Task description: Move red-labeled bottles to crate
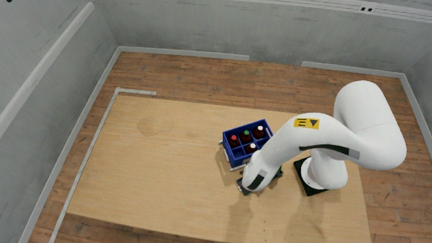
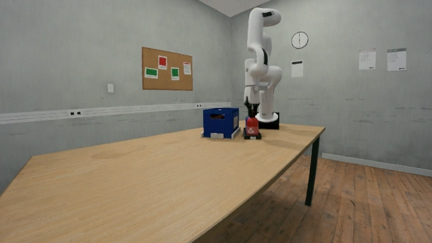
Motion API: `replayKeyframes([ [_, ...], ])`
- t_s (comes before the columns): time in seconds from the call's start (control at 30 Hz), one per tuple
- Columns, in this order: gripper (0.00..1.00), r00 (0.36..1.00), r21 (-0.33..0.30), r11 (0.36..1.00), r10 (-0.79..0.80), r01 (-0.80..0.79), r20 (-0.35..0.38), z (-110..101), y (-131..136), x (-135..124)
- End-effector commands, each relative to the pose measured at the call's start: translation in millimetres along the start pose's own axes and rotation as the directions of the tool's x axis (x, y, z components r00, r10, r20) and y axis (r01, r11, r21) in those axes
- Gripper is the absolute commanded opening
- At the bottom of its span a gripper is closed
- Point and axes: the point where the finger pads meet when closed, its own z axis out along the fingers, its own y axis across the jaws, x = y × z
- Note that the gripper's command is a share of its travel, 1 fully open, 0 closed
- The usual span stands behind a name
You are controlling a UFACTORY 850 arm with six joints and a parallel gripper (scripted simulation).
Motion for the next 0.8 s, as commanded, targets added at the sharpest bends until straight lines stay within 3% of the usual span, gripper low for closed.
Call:
replayKeyframes([
  [0.0, 0.00, 1.000, -0.002, 1.000, 0.000, 0.000, 0.000, -0.9, 0.8, 0.4],
  [0.77, 0.00, 1.000, -0.002, 1.000, 0.000, 0.000, 0.000, -5.9, 0.9, 0.3],
])
